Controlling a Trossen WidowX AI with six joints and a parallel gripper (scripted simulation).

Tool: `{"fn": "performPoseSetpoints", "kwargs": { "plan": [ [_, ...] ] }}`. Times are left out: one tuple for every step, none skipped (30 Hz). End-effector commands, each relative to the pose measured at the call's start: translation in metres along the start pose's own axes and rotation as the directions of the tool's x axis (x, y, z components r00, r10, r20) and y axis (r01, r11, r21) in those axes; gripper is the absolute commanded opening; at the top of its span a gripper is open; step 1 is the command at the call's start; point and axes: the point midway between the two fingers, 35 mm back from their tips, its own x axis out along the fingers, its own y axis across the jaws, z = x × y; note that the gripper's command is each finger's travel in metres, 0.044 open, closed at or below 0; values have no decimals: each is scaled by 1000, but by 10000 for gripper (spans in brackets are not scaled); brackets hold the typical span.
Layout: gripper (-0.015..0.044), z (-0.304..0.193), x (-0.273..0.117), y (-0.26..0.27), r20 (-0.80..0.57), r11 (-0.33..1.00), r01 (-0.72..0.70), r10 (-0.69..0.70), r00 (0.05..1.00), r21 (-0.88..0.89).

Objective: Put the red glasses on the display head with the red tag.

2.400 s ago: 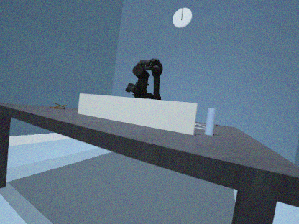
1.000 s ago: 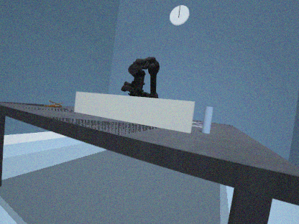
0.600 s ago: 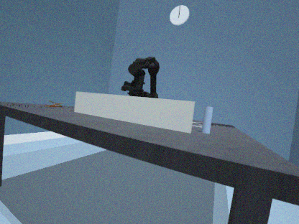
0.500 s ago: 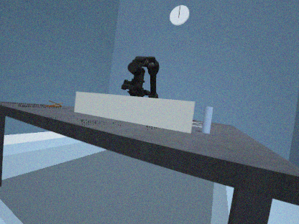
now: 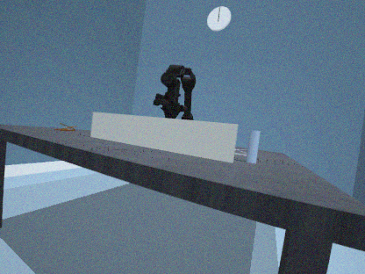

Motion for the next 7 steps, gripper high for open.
{"fn": "performPoseSetpoints", "kwargs": {
  "plan": [
    [107,-1,-1,-9,-5,1000,2,-2,1000,3],
    [107,-1,-3,-12,-5,1000,2,-2,1000,3],
    [107,-1,-5,-16,-5,1000,2,-2,1000,3],
    [107,-1,-7,-21,-5,1000,3,-3,1000,3],
    [107,-1,-9,-25,-5,1000,3,-3,1000,3],
    [107,-1,-10,-27,-5,1000,3,-3,1000,3],
    [107,-1,-10,-27,-5,1000,3,-3,1000,3]
  ]
}}
